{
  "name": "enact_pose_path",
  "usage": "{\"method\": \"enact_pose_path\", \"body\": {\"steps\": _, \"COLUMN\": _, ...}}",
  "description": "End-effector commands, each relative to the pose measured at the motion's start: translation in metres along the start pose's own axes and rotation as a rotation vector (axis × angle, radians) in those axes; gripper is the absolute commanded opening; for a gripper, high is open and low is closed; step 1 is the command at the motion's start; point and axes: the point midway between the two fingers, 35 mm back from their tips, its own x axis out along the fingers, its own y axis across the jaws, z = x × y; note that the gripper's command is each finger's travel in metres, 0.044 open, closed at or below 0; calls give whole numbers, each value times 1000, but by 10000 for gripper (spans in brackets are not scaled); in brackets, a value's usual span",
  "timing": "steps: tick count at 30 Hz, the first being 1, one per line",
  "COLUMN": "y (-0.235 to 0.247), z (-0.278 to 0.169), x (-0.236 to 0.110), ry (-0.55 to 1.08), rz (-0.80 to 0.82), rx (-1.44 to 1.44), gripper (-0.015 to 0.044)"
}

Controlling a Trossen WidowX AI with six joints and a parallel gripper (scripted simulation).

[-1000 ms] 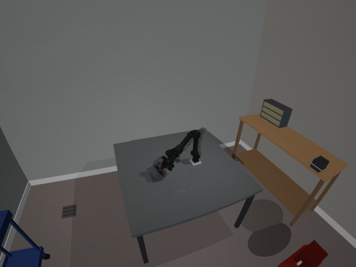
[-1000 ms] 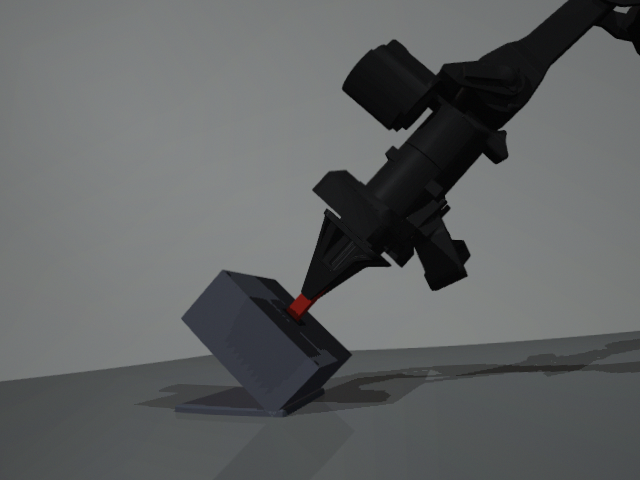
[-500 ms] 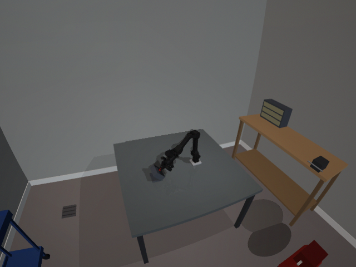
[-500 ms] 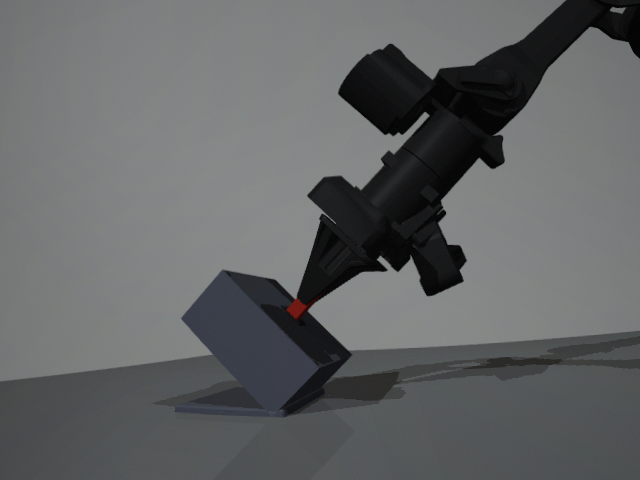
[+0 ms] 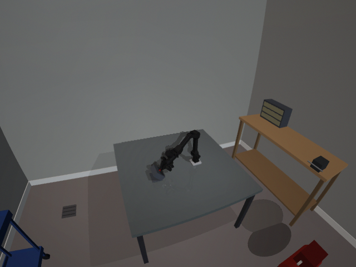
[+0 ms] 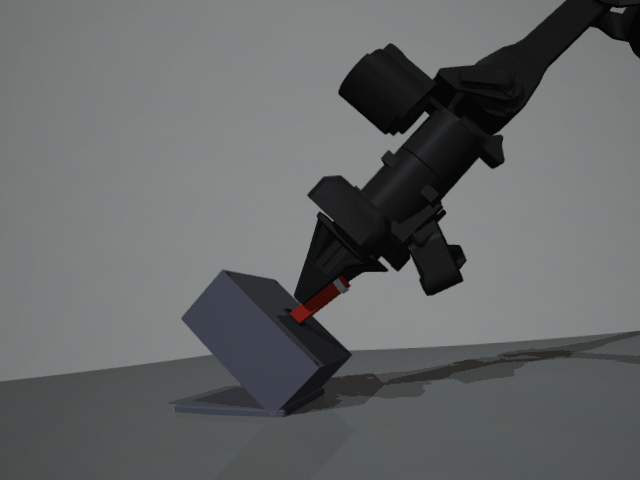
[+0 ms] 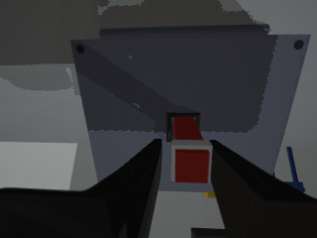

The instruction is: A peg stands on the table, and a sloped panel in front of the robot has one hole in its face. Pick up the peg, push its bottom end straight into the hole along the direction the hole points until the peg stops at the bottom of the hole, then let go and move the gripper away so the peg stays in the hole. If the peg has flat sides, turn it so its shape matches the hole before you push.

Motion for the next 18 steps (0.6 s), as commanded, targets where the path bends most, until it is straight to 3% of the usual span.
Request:
{"method": "enact_pose_path", "body": {"steps": 1, "y": 0, "z": 0, "x": 0, "ry": 0, "rz": -1, "rx": 0, "gripper": 236}}
{"method": "enact_pose_path", "body": {"steps": 9, "y": 0, "z": -1, "x": -4, "ry": 0, "rz": -1, "rx": -1, "gripper": 440}}
{"method": "enact_pose_path", "body": {"steps": 18, "y": -1, "z": -2, "x": -16, "ry": -3, "rz": -2, "rx": -3, "gripper": 440}}
